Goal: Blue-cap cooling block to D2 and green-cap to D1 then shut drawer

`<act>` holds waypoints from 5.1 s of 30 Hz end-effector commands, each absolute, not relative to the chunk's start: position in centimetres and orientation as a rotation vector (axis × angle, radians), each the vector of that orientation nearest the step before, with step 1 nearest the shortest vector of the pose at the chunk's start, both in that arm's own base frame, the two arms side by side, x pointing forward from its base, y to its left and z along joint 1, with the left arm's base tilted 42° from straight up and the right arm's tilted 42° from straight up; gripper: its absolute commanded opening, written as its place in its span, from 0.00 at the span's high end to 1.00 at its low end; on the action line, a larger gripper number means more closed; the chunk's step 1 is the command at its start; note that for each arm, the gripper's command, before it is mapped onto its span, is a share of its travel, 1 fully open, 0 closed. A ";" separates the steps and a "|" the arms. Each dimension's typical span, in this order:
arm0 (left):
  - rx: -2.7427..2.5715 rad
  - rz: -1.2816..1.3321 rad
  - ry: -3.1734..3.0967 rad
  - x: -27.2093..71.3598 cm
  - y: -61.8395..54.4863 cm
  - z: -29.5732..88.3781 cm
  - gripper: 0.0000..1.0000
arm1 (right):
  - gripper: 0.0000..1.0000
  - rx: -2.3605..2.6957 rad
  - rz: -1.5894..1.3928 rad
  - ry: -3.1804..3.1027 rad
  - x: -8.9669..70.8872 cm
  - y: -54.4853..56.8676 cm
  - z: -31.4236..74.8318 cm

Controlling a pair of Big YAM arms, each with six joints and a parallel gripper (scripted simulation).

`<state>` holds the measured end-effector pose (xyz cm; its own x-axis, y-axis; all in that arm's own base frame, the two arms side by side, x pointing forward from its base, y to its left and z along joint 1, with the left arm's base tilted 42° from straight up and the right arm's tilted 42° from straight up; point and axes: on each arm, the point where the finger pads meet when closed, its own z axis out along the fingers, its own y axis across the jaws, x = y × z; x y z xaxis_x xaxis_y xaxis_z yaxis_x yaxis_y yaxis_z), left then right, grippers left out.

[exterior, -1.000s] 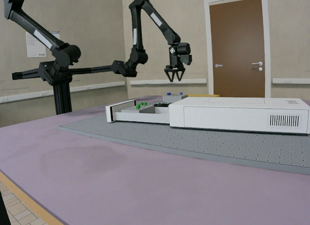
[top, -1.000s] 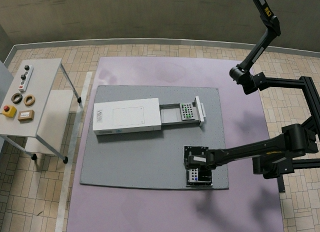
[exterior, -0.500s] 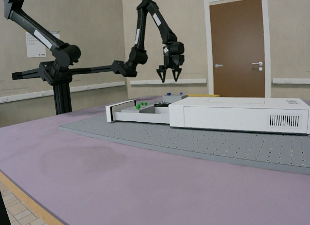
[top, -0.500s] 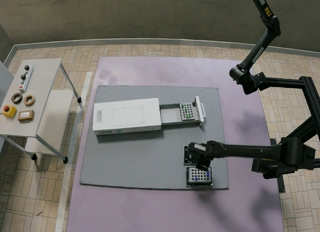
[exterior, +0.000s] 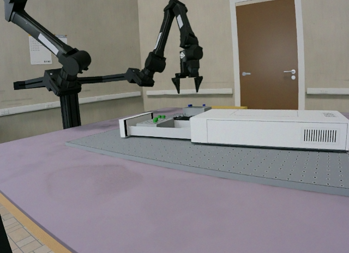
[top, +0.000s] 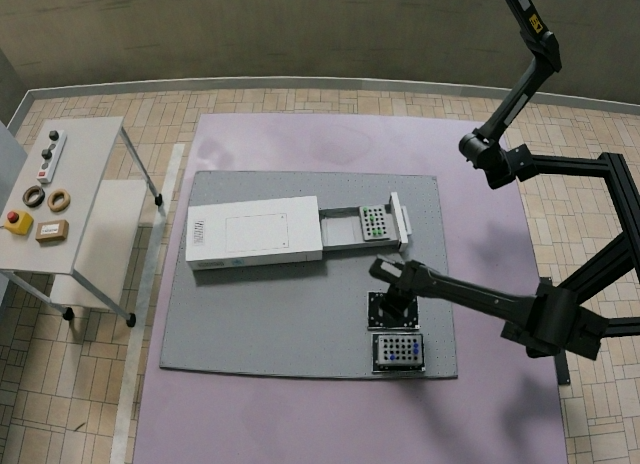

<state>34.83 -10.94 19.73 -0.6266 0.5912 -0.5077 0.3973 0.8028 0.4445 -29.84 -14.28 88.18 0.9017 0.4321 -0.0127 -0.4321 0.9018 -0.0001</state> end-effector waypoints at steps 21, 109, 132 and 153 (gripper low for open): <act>1.494 0.651 2.004 37.0 -21.7 21.9 0.00 | 1.00 0.000 0.446 -0.005 -30.9 -14.8 88.3; 1.599 0.690 1.942 41.3 -42.2 23.8 0.00 | 1.00 0.000 0.446 -0.005 -30.9 -14.8 88.3; 1.603 0.693 1.944 40.8 -41.9 23.5 0.00 | 1.00 0.000 0.446 -0.005 -30.9 -14.8 88.3; 1.621 0.683 1.929 39.4 -43.6 23.0 0.00 | 1.00 0.000 0.446 -0.005 -30.9 -14.8 88.3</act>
<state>40.58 -42.36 21.55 -0.1592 0.9864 -0.0409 0.7294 0.1454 0.6685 -29.84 -14.29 88.18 0.9017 0.4321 -0.0127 -0.4321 0.9018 -0.0001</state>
